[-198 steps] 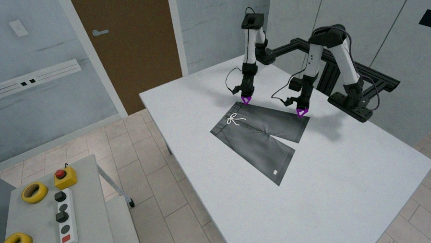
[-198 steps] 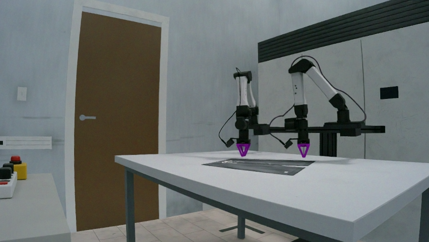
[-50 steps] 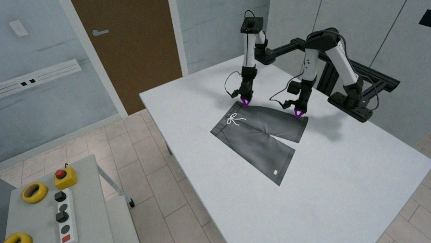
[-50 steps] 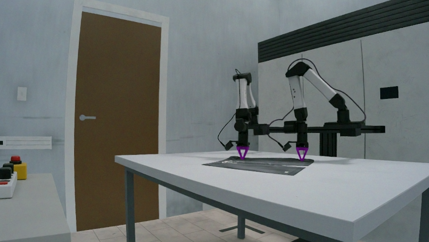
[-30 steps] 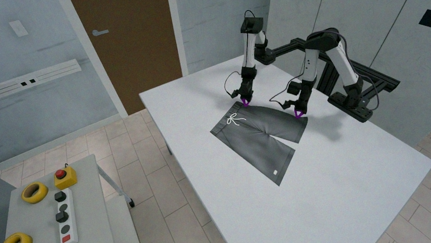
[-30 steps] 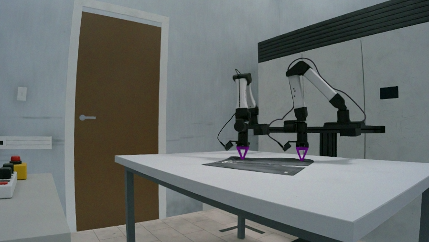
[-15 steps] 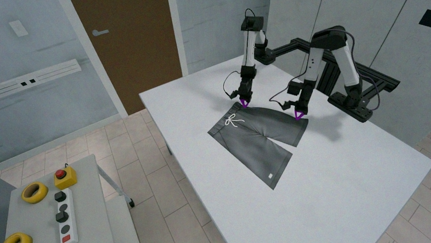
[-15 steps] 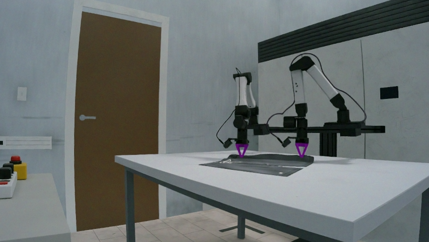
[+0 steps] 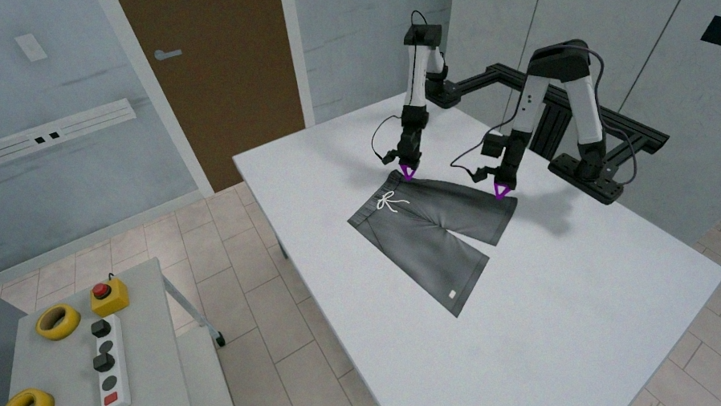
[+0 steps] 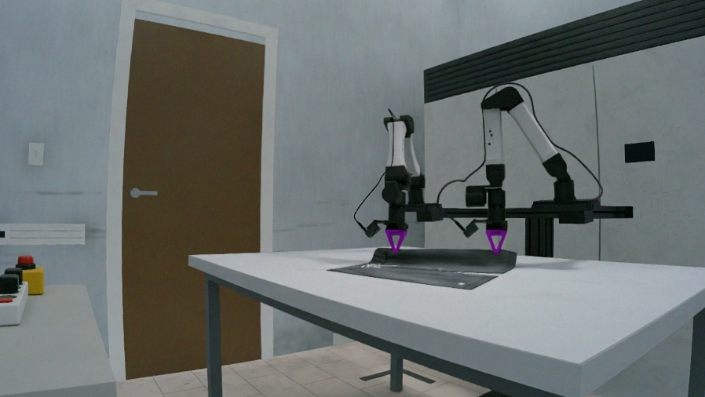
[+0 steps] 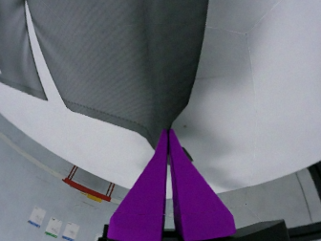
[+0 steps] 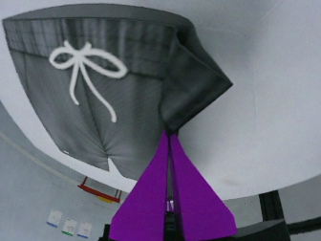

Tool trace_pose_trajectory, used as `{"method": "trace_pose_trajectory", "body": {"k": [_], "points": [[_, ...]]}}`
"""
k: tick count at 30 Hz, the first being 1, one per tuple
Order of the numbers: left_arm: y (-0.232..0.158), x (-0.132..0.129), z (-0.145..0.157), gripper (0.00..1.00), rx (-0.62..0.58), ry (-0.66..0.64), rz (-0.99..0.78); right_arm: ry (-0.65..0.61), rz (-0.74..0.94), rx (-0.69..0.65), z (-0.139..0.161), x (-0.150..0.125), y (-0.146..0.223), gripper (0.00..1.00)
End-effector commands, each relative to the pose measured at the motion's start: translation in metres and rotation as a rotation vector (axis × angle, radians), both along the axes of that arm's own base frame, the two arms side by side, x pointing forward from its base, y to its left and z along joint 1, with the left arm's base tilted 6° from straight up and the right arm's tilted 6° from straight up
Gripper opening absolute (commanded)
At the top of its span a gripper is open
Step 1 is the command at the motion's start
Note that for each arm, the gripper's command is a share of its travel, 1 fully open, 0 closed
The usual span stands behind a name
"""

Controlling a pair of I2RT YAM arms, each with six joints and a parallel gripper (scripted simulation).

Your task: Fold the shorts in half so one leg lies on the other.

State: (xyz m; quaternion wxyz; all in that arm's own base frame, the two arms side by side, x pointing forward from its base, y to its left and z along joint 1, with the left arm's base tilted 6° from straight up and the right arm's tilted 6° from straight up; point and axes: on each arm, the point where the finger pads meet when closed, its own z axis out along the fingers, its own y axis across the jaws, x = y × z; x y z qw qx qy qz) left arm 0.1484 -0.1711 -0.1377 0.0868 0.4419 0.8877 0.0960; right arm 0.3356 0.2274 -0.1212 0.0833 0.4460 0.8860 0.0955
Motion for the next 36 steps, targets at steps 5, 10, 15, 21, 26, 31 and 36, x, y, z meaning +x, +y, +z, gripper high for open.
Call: {"method": "trace_pose_trajectory", "body": {"k": [5, 10, 15, 21, 26, 31, 36], "points": [[-0.010, -0.001, 0.008, 0.00, -0.016, 0.006, -0.018, -0.055, -0.010, 0.022, 0.026, 0.015, 0.012, 0.00], [0.002, -0.007, 0.006, 0.00, 0.007, 0.021, -0.013, -0.055, -0.004, 0.020, 0.027, 0.014, 0.013, 0.00], [-0.001, -0.005, 0.007, 0.00, 0.001, 0.017, -0.013, -0.060, -0.018, 0.023, 0.027, 0.018, 0.009, 0.00], [-0.005, -0.019, -0.004, 0.00, 0.023, 0.031, 0.015, -0.046, -0.021, 0.010, 0.015, 0.000, -0.009, 0.00], [-0.010, -0.025, -0.006, 0.00, 0.024, 0.032, 0.018, -0.051, -0.017, 0.011, 0.014, -0.006, -0.013, 0.00], [-0.017, -0.037, -0.009, 0.00, 0.027, 0.034, 0.015, -0.052, -0.008, 0.007, 0.012, -0.016, -0.021, 0.00], [-0.024, -0.047, -0.011, 0.00, 0.028, 0.036, 0.014, -0.054, -0.009, 0.006, 0.009, -0.026, -0.029, 0.00]]}}
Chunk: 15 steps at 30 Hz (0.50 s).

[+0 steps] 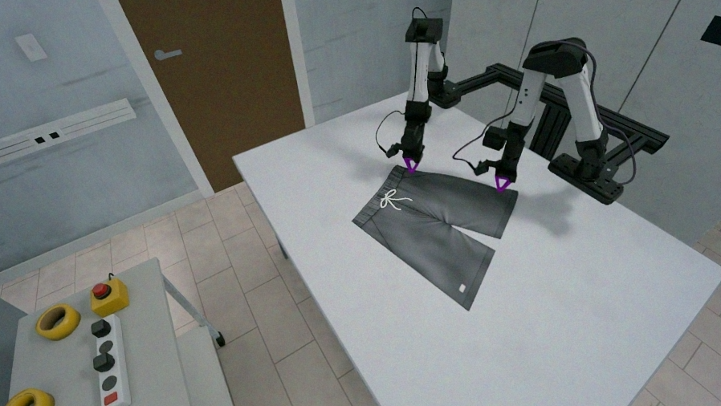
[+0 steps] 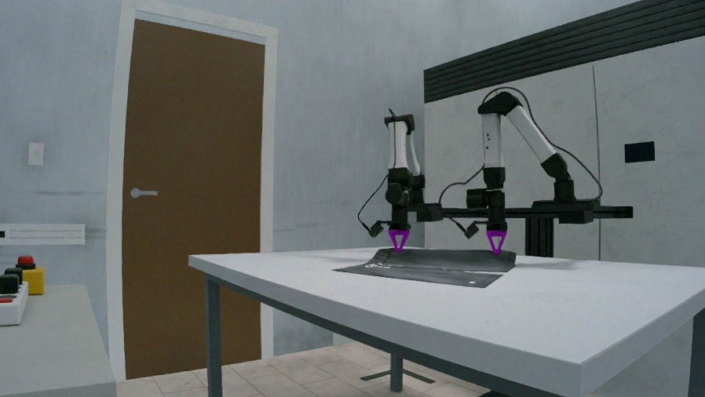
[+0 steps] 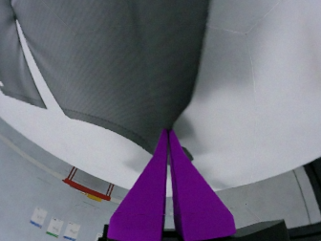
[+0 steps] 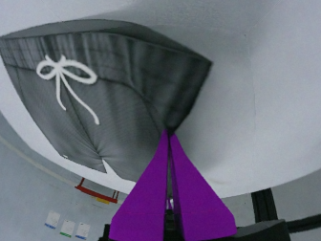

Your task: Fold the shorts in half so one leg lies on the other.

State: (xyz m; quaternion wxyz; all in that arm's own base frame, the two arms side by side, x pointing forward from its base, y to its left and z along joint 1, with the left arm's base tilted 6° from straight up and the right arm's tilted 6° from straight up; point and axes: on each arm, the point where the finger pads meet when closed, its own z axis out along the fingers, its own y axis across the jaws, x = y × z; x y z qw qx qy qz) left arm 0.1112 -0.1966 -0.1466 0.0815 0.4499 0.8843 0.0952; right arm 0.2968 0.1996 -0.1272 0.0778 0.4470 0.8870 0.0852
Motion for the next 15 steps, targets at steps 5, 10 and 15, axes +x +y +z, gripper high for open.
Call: {"method": "trace_pose_trajectory", "body": {"k": [5, 10, 15], "points": [[-0.004, -0.013, -0.002, 0.00, 0.018, 0.023, 0.005, -0.057, -0.017, 0.011, 0.013, 0.006, -0.006, 0.00], [-0.009, -0.028, -0.007, 0.00, 0.030, 0.028, 0.027, -0.069, -0.006, 0.012, 0.009, -0.005, -0.015, 0.00], [-0.017, -0.034, -0.006, 0.00, 0.021, 0.027, 0.012, -0.064, -0.006, 0.005, 0.006, -0.014, -0.022, 0.00]]}}
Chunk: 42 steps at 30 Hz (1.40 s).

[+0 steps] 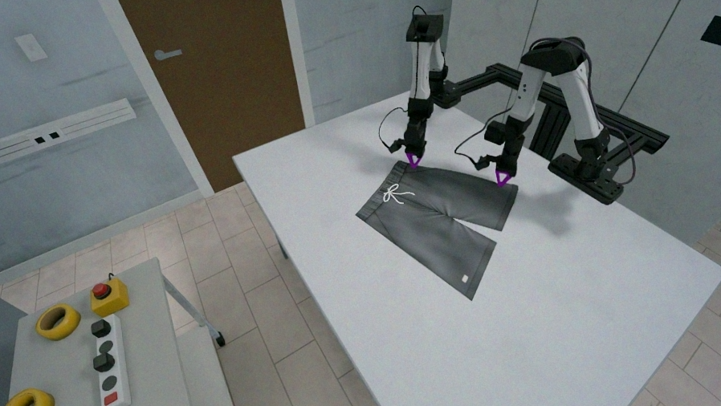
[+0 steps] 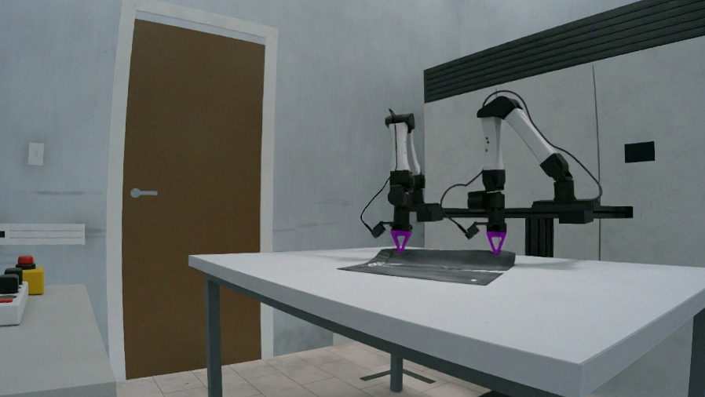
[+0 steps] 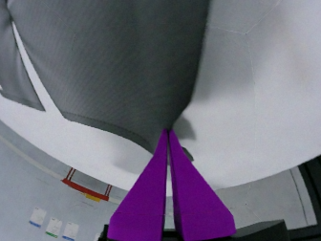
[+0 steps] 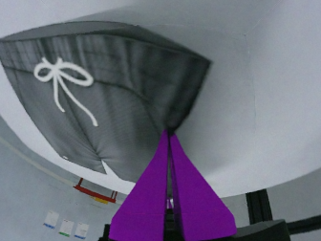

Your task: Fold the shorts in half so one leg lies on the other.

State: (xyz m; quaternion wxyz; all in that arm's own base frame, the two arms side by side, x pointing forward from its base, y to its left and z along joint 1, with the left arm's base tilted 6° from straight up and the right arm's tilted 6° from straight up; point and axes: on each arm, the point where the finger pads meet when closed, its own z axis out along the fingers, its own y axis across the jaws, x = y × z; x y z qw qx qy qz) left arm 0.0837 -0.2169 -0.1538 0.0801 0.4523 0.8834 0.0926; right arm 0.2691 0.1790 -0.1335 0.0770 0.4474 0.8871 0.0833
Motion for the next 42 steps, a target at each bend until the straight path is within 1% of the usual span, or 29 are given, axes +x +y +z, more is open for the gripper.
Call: {"method": "trace_pose_trajectory", "body": {"k": [1, 2, 3, 4, 7, 8, 9, 10, 12, 14, 15, 16, 17, 21, 22, 24, 25, 26, 29, 30, 32, 34, 36, 37, 38, 41, 42], "points": [[0.003, -0.005, 0.004, 0.00, 0.012, 0.020, 0.013, -0.065, -0.005, 0.008, 0.014, 0.017, 0.001, 0.00], [0.006, -0.004, 0.004, 0.00, 0.017, 0.020, 0.019, -0.078, -0.005, 0.017, 0.017, 0.022, 0.004, 0.00], [0.006, -0.004, 0.004, 0.00, 0.018, 0.020, 0.024, -0.034, -0.045, -0.004, -0.005, 0.021, 0.002, 0.00], [0.006, -0.004, 0.004, 0.00, 0.018, 0.020, 0.023, -0.013, -0.052, -0.019, -0.010, 0.018, -0.001, 0.00], [0.006, -0.005, 0.004, 0.00, 0.018, 0.020, 0.018, -0.030, -0.039, -0.009, -0.008, 0.021, 0.002, 0.00], [0.006, -0.005, 0.004, 0.00, 0.018, 0.020, 0.015, 0.004, -0.065, -0.030, -0.017, 0.020, 0.000, 0.00], [0.007, 0.001, -0.010, 0.00, 0.002, 0.044, -0.049, 0.008, -0.074, -0.032, -0.021, 0.023, 0.000, 0.00], [0.005, 0.004, -0.012, 0.00, -0.008, 0.048, -0.057, 0.012, -0.078, -0.034, -0.025, 0.025, 0.002, 0.00], [0.009, 0.010, -0.017, 0.00, -0.010, 0.059, -0.066, -0.013, -0.063, -0.018, -0.014, 0.028, 0.004, 0.00], [0.011, 0.016, -0.022, 0.00, -0.014, 0.071, -0.080, -0.057, -0.064, 0.014, -0.003, 0.040, 0.012, 0.00], [0.019, 0.012, -0.018, 0.00, 0.020, 0.066, -0.030, -0.056, -0.060, 0.012, -0.003, 0.040, 0.011, 0.00], [0.018, 0.011, -0.015, 0.00, 0.020, 0.063, -0.025, -0.059, -0.065, 0.015, -0.002, 0.041, 0.012, 0.00], [0.024, 0.009, -0.017, 0.00, 0.041, 0.070, -0.031, 0.001, -0.079, -0.026, -0.001, 0.033, 0.005, 0.00], [0.025, 0.007, -0.017, 0.00, 0.046, 0.071, -0.036, 0.015, -0.098, -0.034, 0.008, 0.040, 0.007, 0.00], [0.025, 0.007, -0.017, 0.00, 0.046, 0.071, -0.037, -0.025, -0.091, -0.006, 0.010, 0.049, 0.013, 0.00], [0.025, 0.007, -0.017, 0.00, 0.046, 0.071, -0.037, -0.025, -0.091, -0.006, 0.010, 0.049, 0.013, 0.00], [0.025, 0.007, -0.017, 0.00, 0.045, 0.072, -0.034, 0.022, -0.106, -0.040, 0.013, 0.044, 0.008, 0.00], [0.021, 0.016, -0.001, 0.00, 0.017, 0.082, -0.071, 0.028, -0.115, -0.044, 0.016, 0.046, 0.007, 0.00], [0.025, 0.025, 0.011, 0.00, 0.014, 0.096, -0.080, 0.028, -0.126, -0.045, 0.024, 0.054, 0.010, 0.00], [0.027, 0.027, 0.015, 0.00, 0.014, 0.100, -0.084, -0.007, -0.103, -0.022, 0.024, 0.060, 0.015, 0.00], [0.028, 0.032, 0.023, 0.00, 0.009, 0.110, -0.095, -0.004, -0.113, -0.022, 0.022, 0.058, 0.014, 0.00], [0.029, 0.038, 0.031, 0.00, 0.001, 0.117, -0.105, 0.021, -0.117, -0.039, 0.015, 0.045, 0.005, 0.00], [0.027, 0.044, 0.039, 0.00, -0.012, 0.118, -0.110, 0.000, -0.118, -0.024, 0.019, 0.051, 0.010, 0.00], [0.021, 0.045, 0.033, 0.00, -0.030, 0.091, -0.066, 0.001, -0.114, -0.025, 0.021, 0.053, 0.012, 0.00], [0.022, 0.044, 0.032, 0.00, -0.025, 0.097, -0.073, -0.013, -0.114, -0.014, 0.023, 0.058, 0.016, 0.00], [0.026, 0.040, 0.030, 0.00, -0.014, 0.102, -0.077, -0.012, -0.114, -0.015, 0.023, 0.058, 0.015, 0.00], [0.026, 0.040, 0.030, 0.00, -0.015, 0.102, -0.077, 0.032, -0.112, -0.045, 0.025, 0.051, 0.014, 0.00]]}}
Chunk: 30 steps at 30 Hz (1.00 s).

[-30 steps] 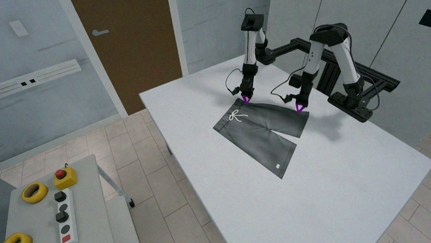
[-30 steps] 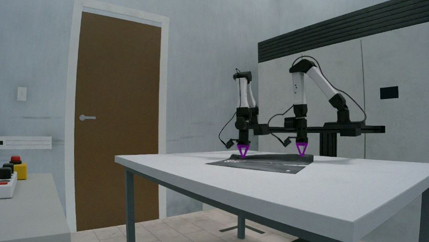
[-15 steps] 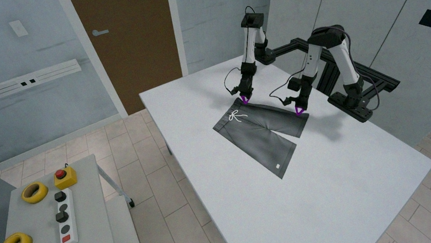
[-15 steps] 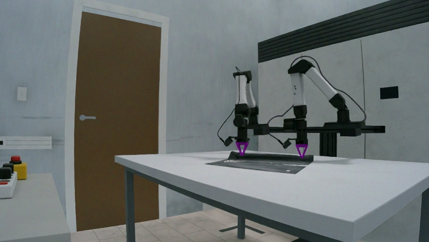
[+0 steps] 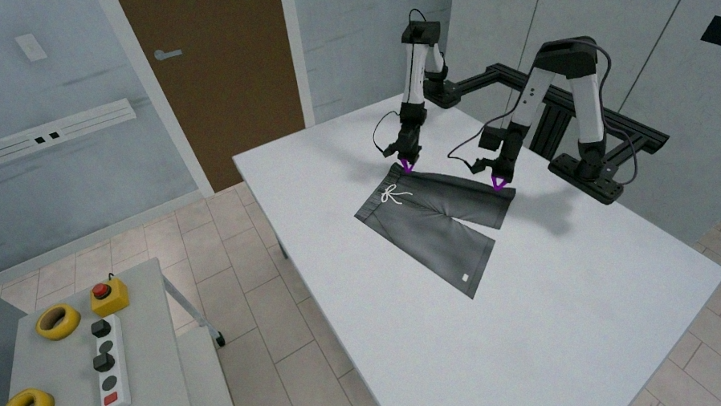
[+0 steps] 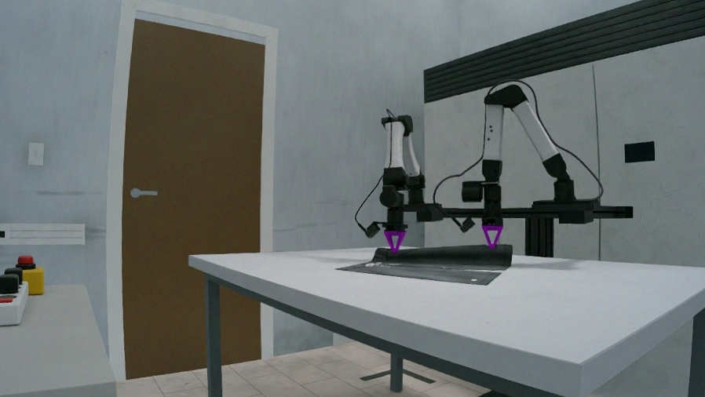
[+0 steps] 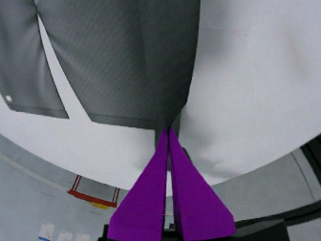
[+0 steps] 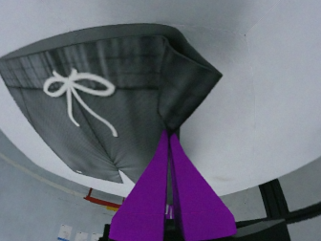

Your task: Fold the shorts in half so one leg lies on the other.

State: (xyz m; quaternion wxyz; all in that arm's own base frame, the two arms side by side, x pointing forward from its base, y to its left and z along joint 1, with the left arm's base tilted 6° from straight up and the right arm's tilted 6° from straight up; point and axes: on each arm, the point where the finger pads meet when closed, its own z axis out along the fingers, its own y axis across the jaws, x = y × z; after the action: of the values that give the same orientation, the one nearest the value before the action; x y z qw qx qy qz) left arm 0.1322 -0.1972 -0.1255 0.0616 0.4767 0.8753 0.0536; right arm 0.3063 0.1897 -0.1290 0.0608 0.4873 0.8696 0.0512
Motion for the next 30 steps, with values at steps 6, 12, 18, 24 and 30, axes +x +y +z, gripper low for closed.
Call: {"method": "trace_pose_trajectory", "body": {"k": [6, 12, 18, 24, 30], "points": [[0.011, 0.008, 0.023, 0.00, 0.029, 0.040, -0.058, -0.028, -0.034, -0.012, 0.038, 0.029, 0.012, 0.00], [0.020, 0.023, 0.045, 0.00, 0.022, 0.060, -0.076, 0.041, -0.050, -0.055, 0.030, 0.030, 0.009, 0.00], [0.026, 0.033, 0.059, 0.00, 0.017, 0.070, -0.088, -0.011, -0.031, -0.019, 0.044, 0.038, 0.024, 0.00], [0.021, 0.038, 0.062, 0.00, -0.006, 0.044, -0.064, -0.010, -0.042, -0.021, 0.048, 0.038, 0.017, 0.00], [0.027, 0.050, 0.076, 0.00, -0.012, 0.038, -0.094, -0.032, -0.059, -0.002, 0.064, 0.051, 0.023, 0.00]]}}
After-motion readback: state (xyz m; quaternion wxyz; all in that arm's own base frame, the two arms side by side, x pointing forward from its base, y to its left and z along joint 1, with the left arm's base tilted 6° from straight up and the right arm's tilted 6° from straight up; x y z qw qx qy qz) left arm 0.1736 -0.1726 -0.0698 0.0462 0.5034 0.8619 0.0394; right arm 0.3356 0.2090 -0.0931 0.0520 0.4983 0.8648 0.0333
